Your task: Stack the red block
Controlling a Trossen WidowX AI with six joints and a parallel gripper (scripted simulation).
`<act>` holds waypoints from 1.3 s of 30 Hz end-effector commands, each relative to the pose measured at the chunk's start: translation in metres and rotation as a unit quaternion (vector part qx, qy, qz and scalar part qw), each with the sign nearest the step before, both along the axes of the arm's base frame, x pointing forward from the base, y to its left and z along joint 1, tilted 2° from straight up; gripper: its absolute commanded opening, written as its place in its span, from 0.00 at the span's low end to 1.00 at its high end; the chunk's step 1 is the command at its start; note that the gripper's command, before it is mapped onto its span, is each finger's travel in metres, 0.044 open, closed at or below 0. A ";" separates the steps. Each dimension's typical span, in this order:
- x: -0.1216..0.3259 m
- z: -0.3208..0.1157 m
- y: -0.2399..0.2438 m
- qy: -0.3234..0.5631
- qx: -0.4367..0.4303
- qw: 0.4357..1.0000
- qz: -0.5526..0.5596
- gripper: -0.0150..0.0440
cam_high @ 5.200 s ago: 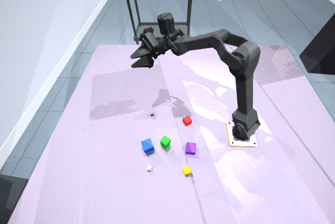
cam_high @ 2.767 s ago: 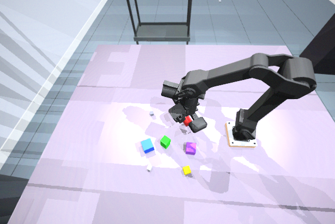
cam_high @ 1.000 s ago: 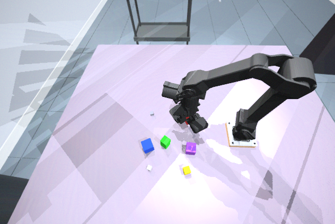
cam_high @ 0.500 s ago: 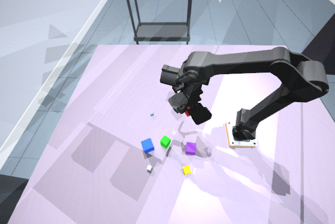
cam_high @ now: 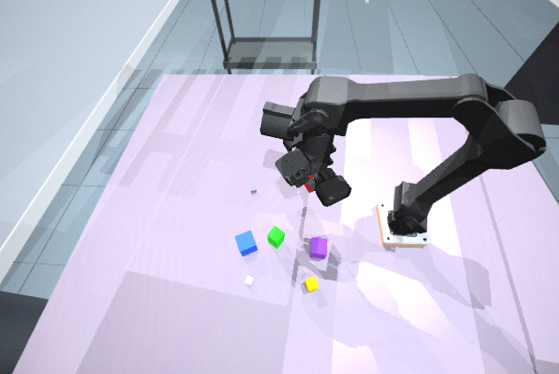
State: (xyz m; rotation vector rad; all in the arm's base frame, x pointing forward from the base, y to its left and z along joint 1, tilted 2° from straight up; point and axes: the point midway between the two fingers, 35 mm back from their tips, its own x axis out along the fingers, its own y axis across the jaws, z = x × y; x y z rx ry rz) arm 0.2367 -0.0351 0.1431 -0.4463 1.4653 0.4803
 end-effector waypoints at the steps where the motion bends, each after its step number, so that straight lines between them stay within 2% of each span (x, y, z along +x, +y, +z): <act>1: 0.012 0.003 0.011 -0.001 -0.001 1.000 0.001 0.25; 21: 0.069 0.009 0.107 -0.004 0.004 1.000 0.001 0.25; 39: 0.074 -0.034 0.110 -0.004 0.004 1.000 0.001 0.25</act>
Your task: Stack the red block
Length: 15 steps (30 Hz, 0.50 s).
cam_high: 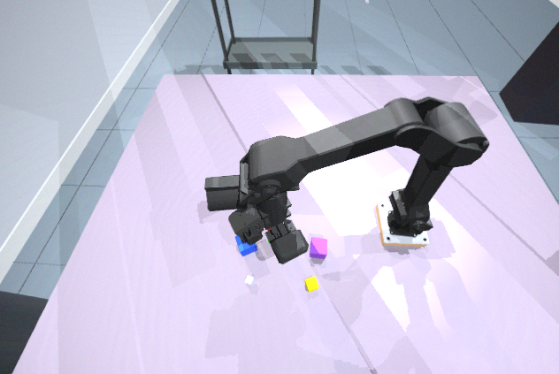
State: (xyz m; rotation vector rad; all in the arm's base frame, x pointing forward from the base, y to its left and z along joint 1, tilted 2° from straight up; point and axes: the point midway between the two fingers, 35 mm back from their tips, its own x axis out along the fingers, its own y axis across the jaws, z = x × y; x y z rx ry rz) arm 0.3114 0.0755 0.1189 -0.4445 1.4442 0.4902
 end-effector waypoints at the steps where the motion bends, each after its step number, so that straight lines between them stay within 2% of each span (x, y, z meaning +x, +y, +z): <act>1: -0.001 -0.014 0.000 0.004 -0.002 1.000 -0.002 0.25; 15: 0.000 -0.025 0.000 0.004 -0.002 1.000 -0.002 0.25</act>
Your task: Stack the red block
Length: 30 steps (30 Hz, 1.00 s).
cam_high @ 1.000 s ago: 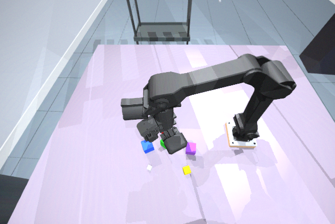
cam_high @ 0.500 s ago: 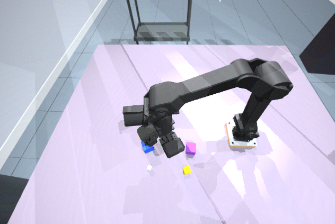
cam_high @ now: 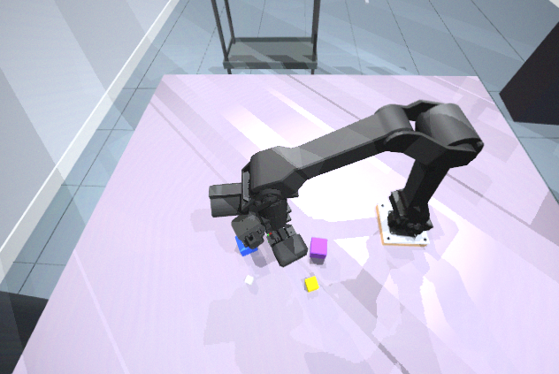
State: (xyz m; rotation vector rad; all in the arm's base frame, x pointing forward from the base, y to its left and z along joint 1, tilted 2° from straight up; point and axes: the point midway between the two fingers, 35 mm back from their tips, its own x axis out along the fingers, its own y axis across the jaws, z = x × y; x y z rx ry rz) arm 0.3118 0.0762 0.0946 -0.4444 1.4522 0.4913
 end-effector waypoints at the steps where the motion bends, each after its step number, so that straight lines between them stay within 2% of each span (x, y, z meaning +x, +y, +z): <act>1: 0.000 -0.001 0.000 0.000 -0.001 1.000 -0.002 0.25; 19: 0.000 0.002 0.000 0.000 -0.001 1.000 -0.002 0.25; 30: -0.001 -0.001 0.000 0.001 0.000 1.000 0.000 0.74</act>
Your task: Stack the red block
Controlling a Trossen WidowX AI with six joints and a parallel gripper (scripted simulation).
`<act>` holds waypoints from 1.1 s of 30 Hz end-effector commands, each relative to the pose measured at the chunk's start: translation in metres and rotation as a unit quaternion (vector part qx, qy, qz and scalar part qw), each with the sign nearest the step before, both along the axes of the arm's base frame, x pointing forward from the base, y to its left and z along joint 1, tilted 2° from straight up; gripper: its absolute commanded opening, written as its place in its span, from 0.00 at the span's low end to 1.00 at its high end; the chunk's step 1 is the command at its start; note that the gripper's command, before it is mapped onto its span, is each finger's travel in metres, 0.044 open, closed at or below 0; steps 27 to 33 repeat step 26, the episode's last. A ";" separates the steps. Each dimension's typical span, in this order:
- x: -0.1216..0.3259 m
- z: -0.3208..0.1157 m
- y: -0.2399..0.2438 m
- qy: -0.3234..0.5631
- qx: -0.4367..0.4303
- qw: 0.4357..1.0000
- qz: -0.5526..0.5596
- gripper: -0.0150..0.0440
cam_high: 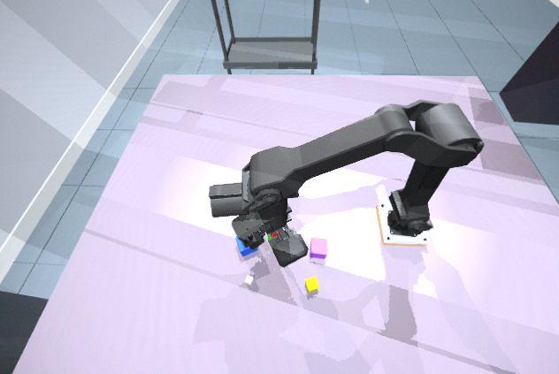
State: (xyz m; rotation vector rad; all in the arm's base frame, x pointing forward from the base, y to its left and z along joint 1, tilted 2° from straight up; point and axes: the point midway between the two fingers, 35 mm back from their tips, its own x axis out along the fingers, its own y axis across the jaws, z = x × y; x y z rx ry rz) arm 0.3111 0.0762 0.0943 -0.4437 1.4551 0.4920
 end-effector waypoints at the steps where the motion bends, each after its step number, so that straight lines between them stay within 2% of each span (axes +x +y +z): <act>1: 0.000 0.000 0.000 0.000 0.000 1.000 0.000 0.79; 6: 0.000 0.000 0.000 0.000 0.000 1.000 0.000 1.00; 33: 0.000 0.000 0.000 0.000 0.000 1.000 0.000 1.00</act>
